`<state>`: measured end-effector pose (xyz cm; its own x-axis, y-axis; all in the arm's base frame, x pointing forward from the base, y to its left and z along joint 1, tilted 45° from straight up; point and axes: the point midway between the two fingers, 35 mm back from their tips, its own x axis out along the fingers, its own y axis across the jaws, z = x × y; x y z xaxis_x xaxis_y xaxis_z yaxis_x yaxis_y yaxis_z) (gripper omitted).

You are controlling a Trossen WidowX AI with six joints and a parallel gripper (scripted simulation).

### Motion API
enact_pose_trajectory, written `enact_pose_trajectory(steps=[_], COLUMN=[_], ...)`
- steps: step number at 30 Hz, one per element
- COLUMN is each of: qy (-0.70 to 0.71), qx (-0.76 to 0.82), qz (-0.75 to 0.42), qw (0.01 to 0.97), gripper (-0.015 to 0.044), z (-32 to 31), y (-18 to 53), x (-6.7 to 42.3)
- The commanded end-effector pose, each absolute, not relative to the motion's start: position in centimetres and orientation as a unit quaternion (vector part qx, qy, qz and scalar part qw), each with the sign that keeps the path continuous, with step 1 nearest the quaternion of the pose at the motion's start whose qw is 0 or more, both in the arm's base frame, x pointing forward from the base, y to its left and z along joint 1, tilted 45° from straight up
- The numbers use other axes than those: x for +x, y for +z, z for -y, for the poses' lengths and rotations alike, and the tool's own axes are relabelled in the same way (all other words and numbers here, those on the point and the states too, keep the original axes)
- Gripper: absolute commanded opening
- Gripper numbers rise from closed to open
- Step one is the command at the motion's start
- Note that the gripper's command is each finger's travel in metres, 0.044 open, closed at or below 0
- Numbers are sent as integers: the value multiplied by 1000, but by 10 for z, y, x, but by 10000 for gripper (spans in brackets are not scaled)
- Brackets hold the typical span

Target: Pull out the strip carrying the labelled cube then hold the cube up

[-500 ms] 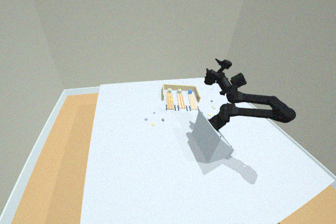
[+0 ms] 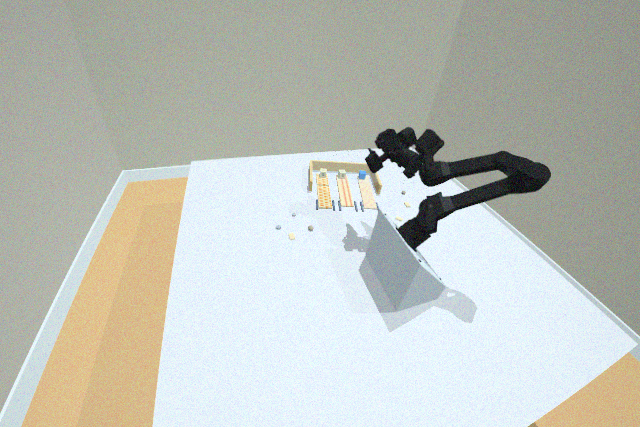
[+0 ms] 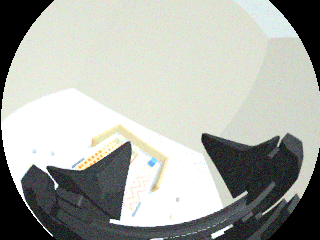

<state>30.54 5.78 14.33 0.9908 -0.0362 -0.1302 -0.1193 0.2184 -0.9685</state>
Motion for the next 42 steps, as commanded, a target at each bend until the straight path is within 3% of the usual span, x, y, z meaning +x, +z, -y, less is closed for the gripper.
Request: enact_pose_trajectory(steps=[1,5,19,34,42], qy=[-54,-132,-136,-231,-319], qx=[-450,-359,-354,-247,-193], qz=[-205,-254,-255,-475,-577], qw=[868,889,889,813,727], gripper=[400,400,400,6,0], z=[-38,-25,-25,6,34], y=[83,52,50,-11,-31], x=[315,312,311,385,396])
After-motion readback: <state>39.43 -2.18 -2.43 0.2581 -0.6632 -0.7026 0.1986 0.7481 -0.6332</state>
